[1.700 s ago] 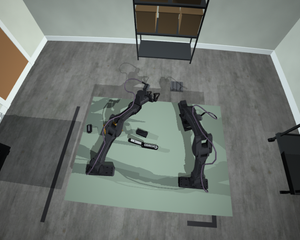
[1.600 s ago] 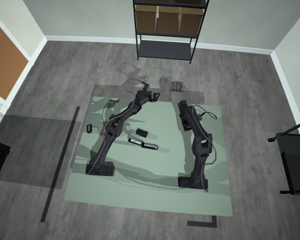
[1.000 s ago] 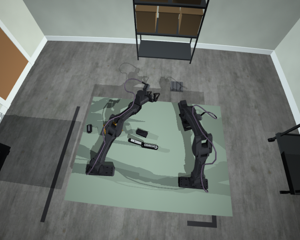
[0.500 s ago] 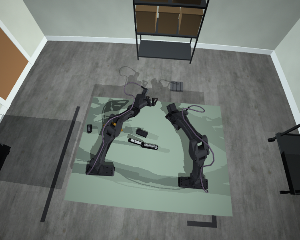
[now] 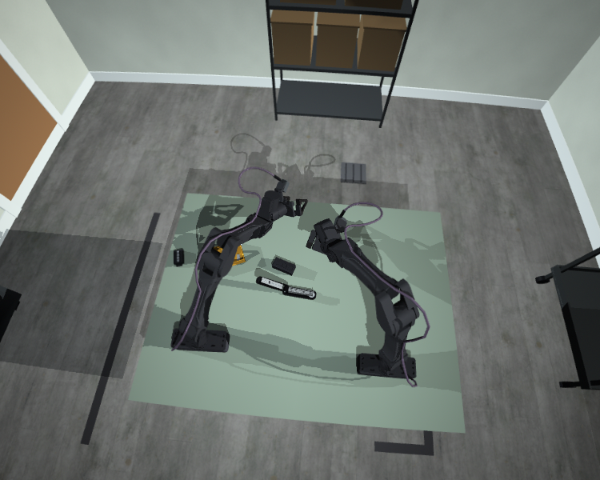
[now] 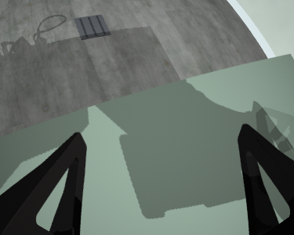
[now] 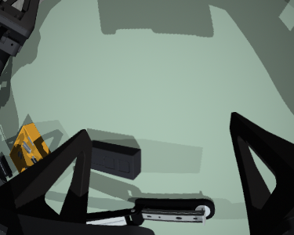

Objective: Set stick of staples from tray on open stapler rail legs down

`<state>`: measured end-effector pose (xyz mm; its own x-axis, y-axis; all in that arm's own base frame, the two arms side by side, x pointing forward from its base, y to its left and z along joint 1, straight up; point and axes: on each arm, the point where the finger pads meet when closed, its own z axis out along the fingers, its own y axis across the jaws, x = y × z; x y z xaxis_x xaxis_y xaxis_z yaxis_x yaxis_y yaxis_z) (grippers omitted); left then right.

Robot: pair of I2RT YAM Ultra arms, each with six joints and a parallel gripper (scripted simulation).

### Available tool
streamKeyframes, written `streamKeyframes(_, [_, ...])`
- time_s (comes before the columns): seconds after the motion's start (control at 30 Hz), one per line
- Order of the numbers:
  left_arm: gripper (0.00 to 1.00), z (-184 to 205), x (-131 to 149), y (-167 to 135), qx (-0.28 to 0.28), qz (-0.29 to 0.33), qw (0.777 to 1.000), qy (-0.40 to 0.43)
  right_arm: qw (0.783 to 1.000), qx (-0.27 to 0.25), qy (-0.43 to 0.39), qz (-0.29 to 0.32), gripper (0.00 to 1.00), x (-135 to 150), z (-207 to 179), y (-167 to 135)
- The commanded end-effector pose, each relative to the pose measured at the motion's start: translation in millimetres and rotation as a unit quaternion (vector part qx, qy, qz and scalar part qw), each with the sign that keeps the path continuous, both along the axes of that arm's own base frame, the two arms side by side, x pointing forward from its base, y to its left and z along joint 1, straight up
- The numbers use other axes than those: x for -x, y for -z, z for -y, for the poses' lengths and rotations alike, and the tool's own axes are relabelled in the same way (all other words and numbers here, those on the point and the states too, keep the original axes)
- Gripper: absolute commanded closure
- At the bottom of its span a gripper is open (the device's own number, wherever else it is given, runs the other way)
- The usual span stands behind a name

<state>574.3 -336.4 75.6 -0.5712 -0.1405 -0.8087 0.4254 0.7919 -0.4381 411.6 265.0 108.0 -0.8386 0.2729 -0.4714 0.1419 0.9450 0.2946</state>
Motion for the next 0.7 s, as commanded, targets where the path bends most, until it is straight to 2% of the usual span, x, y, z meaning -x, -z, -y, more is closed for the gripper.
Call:
streamKeyframes(0.0, [0.00, -12.5, -5.3, -45.2, 0.010, 0.049, 0.999, -0.015, 0.994, -0.023, -0.071, 0.083, 0.00, -12.4, -22.7, -32.7])
streamKeyframes(0.27, [0.00, -44.0, 22.3, -36.2, -0.021, 0.024, 0.999, -0.031, 0.962, -0.017, -0.209, 0.174, 0.00, 18.0, -76.1, -54.1])
streamKeyframes(0.47, [0.00, -71.5, 45.8, -31.0, -0.046, 0.008, 0.998, -0.046, 0.923, -0.012, -0.296, 0.245, 0.00, 44.2, -109.2, -72.6])
streamKeyframes(0.53, [0.00, -71.5, 45.8, -31.0, -0.046, 0.008, 0.998, -0.046, 0.923, -0.012, -0.296, 0.245, 0.00, 44.2, -109.2, -72.6])
streamKeyframes(0.67, [0.00, -100.5, 71.3, -22.2, -0.076, -0.015, 0.995, -0.061, 0.879, -0.007, -0.361, 0.311, 0.00, 68.8, -133.7, -90.9])
